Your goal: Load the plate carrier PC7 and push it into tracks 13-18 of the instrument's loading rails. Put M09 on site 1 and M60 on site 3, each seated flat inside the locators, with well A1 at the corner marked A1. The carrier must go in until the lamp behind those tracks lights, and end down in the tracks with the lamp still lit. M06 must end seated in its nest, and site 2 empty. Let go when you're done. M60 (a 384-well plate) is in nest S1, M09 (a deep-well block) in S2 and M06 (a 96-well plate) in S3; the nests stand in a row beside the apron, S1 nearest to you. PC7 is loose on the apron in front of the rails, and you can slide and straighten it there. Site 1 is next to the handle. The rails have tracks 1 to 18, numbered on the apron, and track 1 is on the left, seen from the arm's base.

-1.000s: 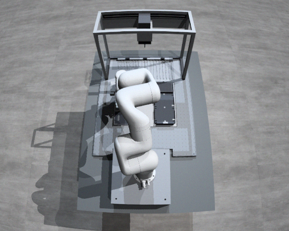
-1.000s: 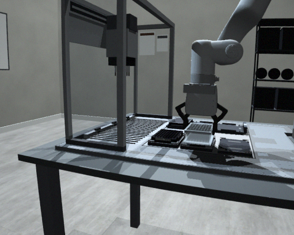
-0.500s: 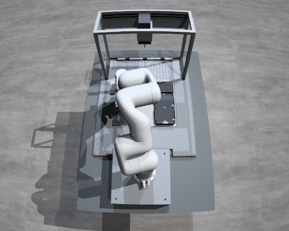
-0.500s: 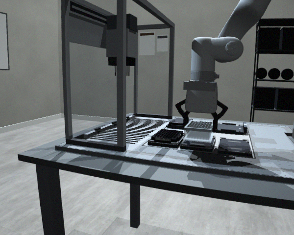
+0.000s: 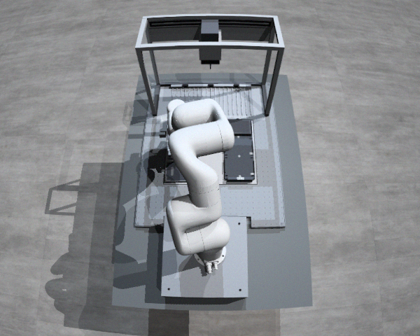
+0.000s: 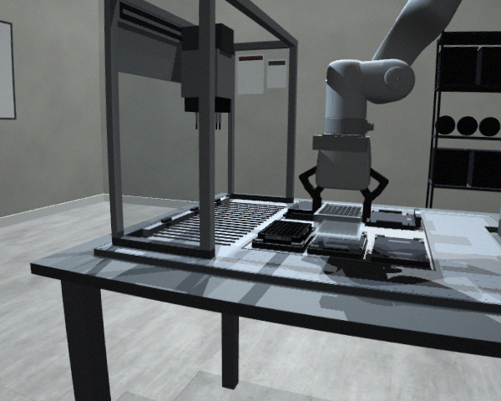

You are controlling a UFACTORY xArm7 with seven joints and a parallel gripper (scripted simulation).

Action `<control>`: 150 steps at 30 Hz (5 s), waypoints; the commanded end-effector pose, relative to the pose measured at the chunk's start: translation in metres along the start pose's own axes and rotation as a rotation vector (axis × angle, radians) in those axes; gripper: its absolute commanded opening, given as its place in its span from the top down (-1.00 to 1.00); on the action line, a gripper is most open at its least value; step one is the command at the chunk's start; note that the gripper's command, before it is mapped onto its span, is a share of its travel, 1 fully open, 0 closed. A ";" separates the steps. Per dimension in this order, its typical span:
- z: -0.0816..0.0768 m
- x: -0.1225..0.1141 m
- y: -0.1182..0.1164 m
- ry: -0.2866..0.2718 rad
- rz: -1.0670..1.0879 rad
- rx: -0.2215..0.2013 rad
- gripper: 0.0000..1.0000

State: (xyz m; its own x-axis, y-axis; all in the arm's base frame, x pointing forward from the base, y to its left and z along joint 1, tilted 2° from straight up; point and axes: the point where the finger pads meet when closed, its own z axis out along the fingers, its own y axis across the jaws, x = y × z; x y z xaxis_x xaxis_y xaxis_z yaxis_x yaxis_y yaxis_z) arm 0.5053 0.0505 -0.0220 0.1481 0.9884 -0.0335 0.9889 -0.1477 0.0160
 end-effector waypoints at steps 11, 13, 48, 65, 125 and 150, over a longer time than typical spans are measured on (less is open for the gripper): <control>-0.020 0.000 0.002 0.001 0.000 -0.004 1.00; -0.023 0.000 0.001 0.001 0.000 -0.004 1.00; -0.073 0.000 0.001 0.001 0.000 -0.004 1.00; -0.098 0.000 0.001 0.001 0.000 -0.004 1.00; -0.109 -0.165 -0.057 0.000 0.002 -0.004 1.00; -0.108 -0.258 -0.090 -0.001 0.002 -0.004 1.00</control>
State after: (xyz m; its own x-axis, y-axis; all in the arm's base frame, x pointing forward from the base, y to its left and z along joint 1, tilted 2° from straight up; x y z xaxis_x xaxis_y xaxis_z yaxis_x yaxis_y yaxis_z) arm 0.3802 -0.1783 0.0918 0.1534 0.9875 -0.0356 0.9881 -0.1529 0.0155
